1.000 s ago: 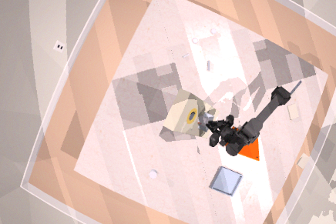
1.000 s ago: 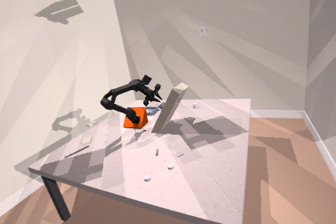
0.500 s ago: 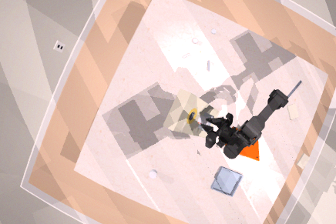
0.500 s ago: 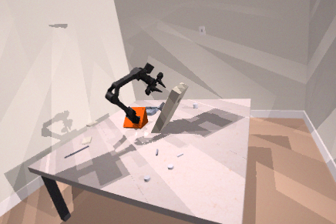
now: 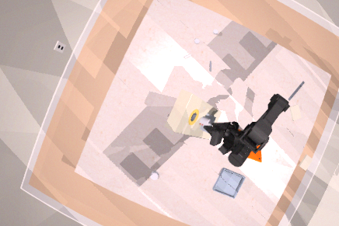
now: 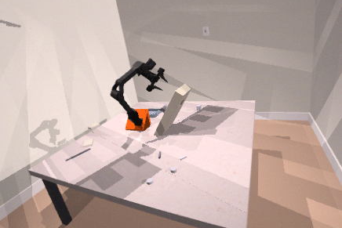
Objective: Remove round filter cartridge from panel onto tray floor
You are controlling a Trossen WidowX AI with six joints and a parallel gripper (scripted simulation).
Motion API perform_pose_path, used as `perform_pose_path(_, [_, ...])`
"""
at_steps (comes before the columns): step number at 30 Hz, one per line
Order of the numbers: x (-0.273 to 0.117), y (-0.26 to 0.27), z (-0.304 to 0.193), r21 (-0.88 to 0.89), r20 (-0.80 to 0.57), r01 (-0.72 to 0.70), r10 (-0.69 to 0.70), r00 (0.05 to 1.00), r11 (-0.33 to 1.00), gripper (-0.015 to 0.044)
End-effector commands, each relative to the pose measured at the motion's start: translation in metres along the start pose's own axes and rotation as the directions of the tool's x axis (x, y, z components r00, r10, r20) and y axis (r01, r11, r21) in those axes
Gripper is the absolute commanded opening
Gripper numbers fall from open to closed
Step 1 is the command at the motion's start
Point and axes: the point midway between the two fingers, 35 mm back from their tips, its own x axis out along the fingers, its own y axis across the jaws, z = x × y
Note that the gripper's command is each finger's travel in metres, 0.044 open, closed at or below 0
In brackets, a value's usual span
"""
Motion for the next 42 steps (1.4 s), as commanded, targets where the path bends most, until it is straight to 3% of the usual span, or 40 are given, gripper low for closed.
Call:
perform_pose_path(1, [0.01,0.017,0.008,0.312,0.026,-0.067,0.062,0.998,0.948,0.0305])
perform_pose_path(6, [0.02,0.038,0.016,0.683,0.057,-0.138,0.136,0.989,0.718,0.0305])
perform_pose_path(11, [0.028,0.06,0.024,0.925,0.084,-0.156,0.214,0.973,0.347,0.0305])
perform_pose_path(18, [0.037,0.093,0.033,0.967,0.116,-0.032,0.325,0.938,-0.252,0.0305])
perform_pose_path(20, [0.038,0.099,0.035,0.935,0.121,0.01,0.346,0.93,-0.354,0.0305])
perform_pose_path(42, [0.055,0.105,0.038,0.93,0.124,0.013,0.348,0.929,-0.368,0.0305])
